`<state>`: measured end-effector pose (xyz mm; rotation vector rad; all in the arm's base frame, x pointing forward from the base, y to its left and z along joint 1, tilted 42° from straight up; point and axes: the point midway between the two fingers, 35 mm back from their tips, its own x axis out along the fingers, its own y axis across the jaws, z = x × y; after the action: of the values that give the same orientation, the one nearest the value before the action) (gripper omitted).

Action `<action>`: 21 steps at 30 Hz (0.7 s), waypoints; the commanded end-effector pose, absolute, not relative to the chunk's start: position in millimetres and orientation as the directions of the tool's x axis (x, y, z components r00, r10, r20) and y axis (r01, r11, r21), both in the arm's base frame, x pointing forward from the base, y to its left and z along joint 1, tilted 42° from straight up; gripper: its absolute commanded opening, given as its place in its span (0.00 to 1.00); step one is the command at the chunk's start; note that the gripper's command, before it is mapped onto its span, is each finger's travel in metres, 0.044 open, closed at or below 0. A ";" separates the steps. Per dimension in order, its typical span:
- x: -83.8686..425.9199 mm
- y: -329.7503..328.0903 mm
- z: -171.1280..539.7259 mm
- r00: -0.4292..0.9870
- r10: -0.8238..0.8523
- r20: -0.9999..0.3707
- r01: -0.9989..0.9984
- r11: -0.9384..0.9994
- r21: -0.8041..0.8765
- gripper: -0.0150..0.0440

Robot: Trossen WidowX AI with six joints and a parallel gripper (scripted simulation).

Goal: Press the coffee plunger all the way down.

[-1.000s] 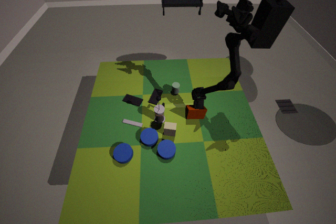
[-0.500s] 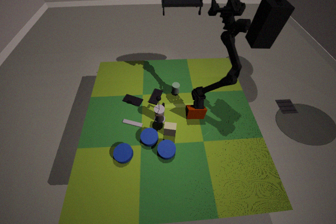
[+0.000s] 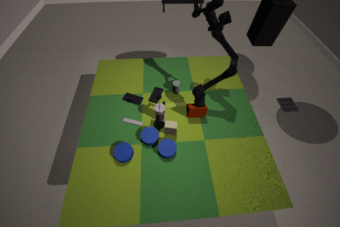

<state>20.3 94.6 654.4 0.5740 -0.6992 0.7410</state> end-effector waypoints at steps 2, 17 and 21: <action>84.9 47.8 644.9 0.630 0.293 0.719 -0.731 0.536 0.422 1.00; 276.0 39.3 513.2 0.957 0.141 0.255 -0.291 0.502 0.815 1.00; 308.5 65.9 454.5 0.989 0.138 0.044 -0.117 0.580 0.806 1.00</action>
<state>289.9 48.4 493.3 0.9993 -0.0946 0.2179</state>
